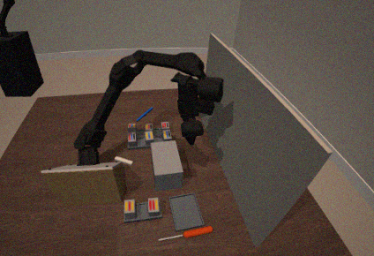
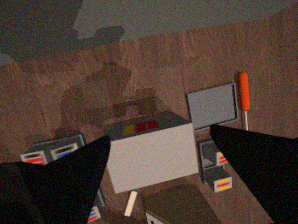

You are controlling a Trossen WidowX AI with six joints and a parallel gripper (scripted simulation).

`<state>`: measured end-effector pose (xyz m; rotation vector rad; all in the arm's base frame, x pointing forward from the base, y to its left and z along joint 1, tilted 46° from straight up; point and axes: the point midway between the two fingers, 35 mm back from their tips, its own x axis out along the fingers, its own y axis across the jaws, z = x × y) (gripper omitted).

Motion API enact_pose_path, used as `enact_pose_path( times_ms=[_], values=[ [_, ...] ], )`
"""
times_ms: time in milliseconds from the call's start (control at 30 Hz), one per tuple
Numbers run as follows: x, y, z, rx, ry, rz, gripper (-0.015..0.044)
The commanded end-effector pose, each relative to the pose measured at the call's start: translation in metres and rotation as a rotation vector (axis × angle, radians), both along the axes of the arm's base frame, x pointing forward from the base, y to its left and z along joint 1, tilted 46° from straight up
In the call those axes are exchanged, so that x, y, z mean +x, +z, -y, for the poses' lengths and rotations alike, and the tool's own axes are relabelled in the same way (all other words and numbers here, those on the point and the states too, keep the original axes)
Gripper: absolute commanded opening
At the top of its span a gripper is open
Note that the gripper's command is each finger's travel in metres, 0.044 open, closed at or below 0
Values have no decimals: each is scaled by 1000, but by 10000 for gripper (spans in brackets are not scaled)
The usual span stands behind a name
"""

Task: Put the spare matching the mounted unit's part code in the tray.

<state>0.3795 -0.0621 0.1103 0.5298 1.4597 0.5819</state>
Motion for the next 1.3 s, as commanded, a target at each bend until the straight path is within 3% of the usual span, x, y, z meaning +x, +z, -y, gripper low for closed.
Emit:
enact_pose_path(
  times_ms=[0,533,700,967,1200,1267],
  values=[
    [2,3,-8,41,33,10,440],
    [1,1,-6,40,19,-4,440],
    [-26,-59,38,26,-353,-372,440],
    [-107,-154,86,2,-1005,-1034,440],
    [-116,-162,88,-1,-1063,-1096,440],
    [-118,-165,84,-1,-1063,-1096,387]
  ],
)
